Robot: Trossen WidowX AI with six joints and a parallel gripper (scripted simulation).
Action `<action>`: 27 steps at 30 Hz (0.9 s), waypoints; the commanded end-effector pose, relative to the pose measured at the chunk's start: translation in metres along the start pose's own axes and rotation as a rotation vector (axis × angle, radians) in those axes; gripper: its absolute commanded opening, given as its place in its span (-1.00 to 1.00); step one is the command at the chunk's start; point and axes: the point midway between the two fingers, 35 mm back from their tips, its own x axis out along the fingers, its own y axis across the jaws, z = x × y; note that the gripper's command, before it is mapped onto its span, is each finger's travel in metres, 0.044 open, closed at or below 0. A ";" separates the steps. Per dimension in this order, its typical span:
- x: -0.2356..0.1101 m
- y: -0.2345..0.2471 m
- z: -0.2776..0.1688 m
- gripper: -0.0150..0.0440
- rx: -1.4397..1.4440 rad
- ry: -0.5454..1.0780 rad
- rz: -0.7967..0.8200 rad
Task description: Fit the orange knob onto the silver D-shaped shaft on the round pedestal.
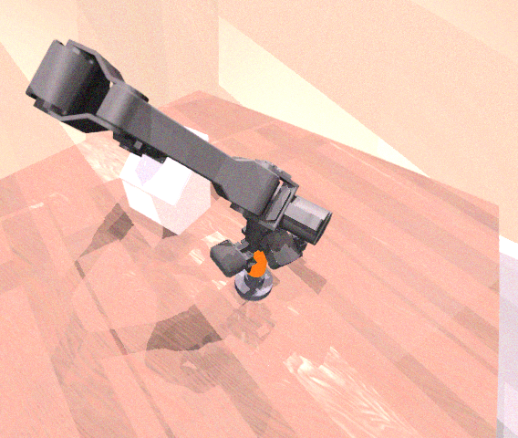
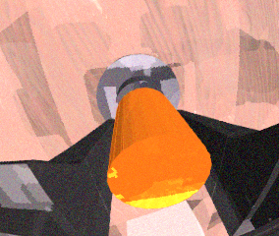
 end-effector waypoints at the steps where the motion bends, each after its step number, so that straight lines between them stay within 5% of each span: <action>1: -0.001 0.001 -0.001 -0.49 0.007 -0.005 0.001; 27: -0.004 -0.001 0.001 -0.49 0.176 -0.005 0.001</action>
